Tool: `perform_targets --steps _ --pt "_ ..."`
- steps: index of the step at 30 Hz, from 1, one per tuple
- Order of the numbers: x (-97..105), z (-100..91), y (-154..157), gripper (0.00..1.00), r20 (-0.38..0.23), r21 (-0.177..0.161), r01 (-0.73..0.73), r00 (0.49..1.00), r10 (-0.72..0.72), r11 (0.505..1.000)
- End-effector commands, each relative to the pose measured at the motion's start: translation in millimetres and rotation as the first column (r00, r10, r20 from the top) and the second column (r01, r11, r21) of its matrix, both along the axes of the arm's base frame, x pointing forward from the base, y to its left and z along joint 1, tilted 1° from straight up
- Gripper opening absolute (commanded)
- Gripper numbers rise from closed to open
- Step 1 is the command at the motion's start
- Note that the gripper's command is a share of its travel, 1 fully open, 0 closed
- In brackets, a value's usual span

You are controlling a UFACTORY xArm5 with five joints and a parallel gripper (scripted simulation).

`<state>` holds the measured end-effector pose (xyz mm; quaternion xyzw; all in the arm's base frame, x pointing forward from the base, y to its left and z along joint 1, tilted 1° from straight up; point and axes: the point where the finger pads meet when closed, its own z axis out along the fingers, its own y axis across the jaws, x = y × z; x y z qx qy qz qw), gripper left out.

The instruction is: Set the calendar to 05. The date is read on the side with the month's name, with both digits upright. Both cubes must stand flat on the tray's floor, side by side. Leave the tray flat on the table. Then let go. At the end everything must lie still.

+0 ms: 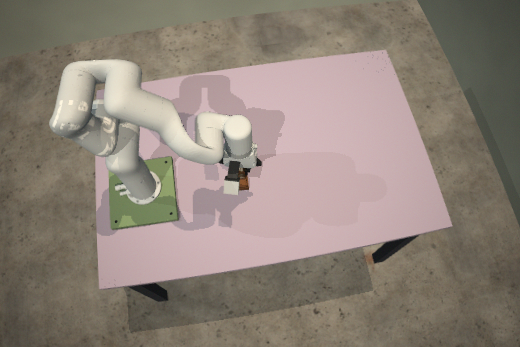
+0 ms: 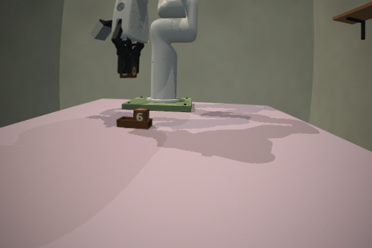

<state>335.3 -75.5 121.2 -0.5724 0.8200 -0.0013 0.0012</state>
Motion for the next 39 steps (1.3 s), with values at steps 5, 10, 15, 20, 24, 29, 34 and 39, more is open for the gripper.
perform_targets --steps 5,10,15,20,24,29,34,39 --pt "1.1 1.2 -0.3 0.27 0.003 -0.002 -0.168 0.986 0.168 0.986" --pt "1.1 1.2 -0.3 0.27 0.003 -0.002 -0.185 0.983 0.185 0.983" --pt "1.1 1.2 -0.3 0.27 0.003 -0.002 -0.186 0.983 0.186 0.983" --pt "1.1 1.2 -0.3 0.27 0.003 -0.002 -0.186 0.983 0.186 0.983" --pt "1.1 1.2 -0.3 0.27 0.003 -0.002 -0.186 0.983 0.186 0.983" --pt "1.1 -1.3 -0.4 0.27 0.003 -0.002 -0.185 0.983 0.185 0.983" --pt "0.9 -10.5 -0.5 0.27 0.002 -0.002 -0.185 0.983 0.185 0.983" --pt "1.0 -22.2 -0.4 0.27 0.002 -0.002 -0.185 0.983 0.185 0.983"
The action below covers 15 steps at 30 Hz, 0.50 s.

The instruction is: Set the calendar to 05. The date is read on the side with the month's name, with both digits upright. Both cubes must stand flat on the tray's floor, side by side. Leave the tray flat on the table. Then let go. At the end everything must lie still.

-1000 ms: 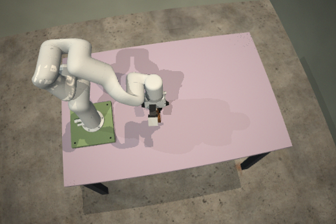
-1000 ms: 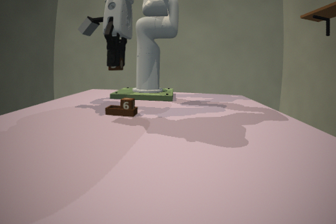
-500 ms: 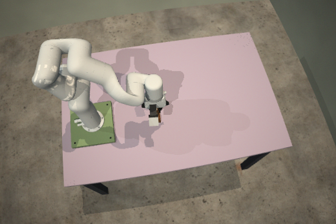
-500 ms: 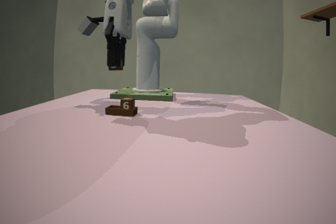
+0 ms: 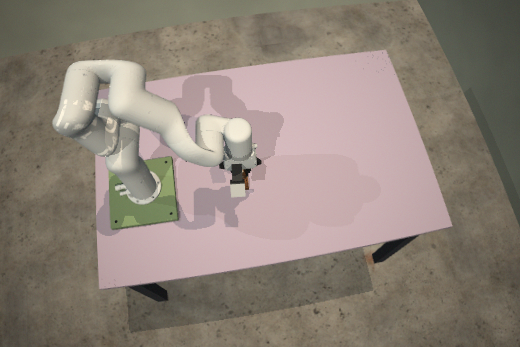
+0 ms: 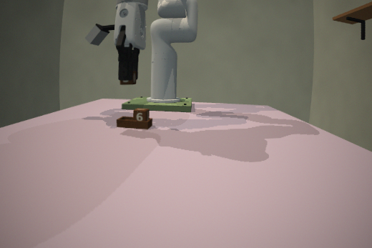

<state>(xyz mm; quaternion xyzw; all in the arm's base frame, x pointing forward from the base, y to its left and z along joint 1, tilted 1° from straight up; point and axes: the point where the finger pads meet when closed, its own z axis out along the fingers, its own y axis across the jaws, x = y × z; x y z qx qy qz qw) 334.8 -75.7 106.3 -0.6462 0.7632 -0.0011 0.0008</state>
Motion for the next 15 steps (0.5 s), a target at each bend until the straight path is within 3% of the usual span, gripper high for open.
perform_targets --steps 1,15 --pt "1.5 -7.3 -0.3 0.27 0.003 -0.001 0.000 1.000 0.000 1.000" --pt "1.8 -46.1 -0.2 0.27 0.003 -0.001 0.000 1.000 0.000 1.000"
